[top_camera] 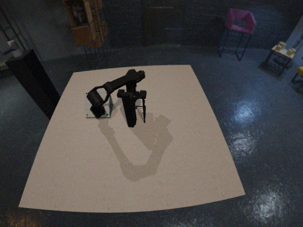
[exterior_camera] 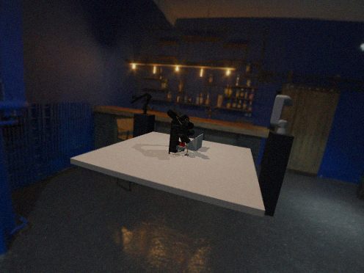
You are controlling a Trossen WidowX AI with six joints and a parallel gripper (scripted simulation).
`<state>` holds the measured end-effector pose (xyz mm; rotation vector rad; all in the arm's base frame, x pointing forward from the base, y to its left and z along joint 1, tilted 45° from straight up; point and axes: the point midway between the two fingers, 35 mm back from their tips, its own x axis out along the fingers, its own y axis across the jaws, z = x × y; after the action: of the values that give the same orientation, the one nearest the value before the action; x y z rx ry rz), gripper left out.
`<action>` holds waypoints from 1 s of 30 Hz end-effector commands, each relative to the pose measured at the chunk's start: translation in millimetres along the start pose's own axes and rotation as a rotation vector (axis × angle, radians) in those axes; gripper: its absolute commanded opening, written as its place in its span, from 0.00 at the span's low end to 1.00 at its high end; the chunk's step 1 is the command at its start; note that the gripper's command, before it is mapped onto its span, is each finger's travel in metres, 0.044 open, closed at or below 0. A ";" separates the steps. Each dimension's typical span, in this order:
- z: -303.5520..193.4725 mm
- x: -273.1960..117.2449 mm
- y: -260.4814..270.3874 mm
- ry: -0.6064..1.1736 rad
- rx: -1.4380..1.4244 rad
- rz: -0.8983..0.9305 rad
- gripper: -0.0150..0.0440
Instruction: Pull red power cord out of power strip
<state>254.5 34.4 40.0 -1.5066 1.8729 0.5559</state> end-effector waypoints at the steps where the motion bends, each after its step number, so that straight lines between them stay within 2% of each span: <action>1: 4.9 -0.8 -1.5 -0.003 0.005 -0.004 0.25; 30: 51.1 -6.8 -2.4 -0.004 0.000 -0.004 0.25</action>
<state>261.3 49.9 21.1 -1.5447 1.9280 0.5323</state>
